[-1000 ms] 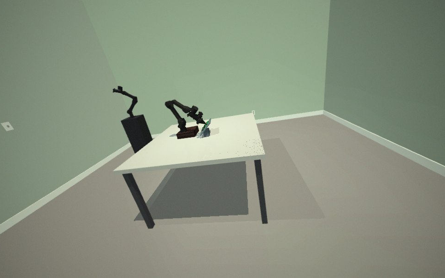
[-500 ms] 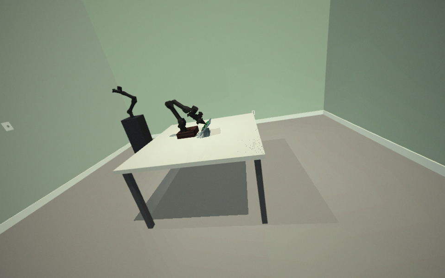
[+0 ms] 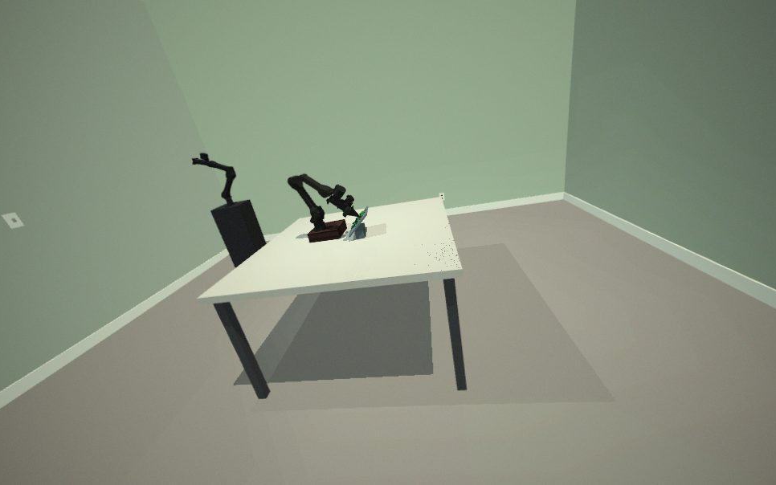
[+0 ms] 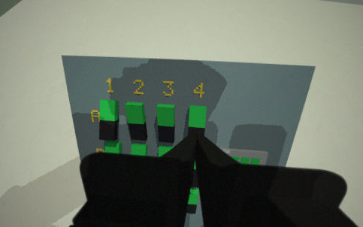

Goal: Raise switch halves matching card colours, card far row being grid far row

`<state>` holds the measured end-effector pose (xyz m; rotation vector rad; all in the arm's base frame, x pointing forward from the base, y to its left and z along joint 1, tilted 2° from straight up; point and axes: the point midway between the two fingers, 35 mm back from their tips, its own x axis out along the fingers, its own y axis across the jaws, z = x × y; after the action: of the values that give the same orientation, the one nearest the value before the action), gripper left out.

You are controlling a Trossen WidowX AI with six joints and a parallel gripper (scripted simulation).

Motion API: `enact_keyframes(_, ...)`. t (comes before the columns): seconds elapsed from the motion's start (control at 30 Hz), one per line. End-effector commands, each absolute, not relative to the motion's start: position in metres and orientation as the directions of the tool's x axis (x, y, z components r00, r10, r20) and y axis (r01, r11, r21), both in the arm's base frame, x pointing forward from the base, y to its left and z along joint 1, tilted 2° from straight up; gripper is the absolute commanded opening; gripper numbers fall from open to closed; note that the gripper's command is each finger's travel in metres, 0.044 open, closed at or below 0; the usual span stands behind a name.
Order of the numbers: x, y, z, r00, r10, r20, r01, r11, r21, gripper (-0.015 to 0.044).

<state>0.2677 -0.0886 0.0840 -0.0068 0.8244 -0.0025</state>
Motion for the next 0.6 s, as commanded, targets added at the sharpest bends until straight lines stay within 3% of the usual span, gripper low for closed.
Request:
enact_keyframes(0.0,0.2673,-0.0888,0.0821,0.676,-0.007,-0.737,0.007,1.0,-0.003,0.0)
enact_keyframes(0.57,0.2688,-0.0888,0.0804,0.676,-0.007,-0.737,0.007,1.0,-0.003,0.0)
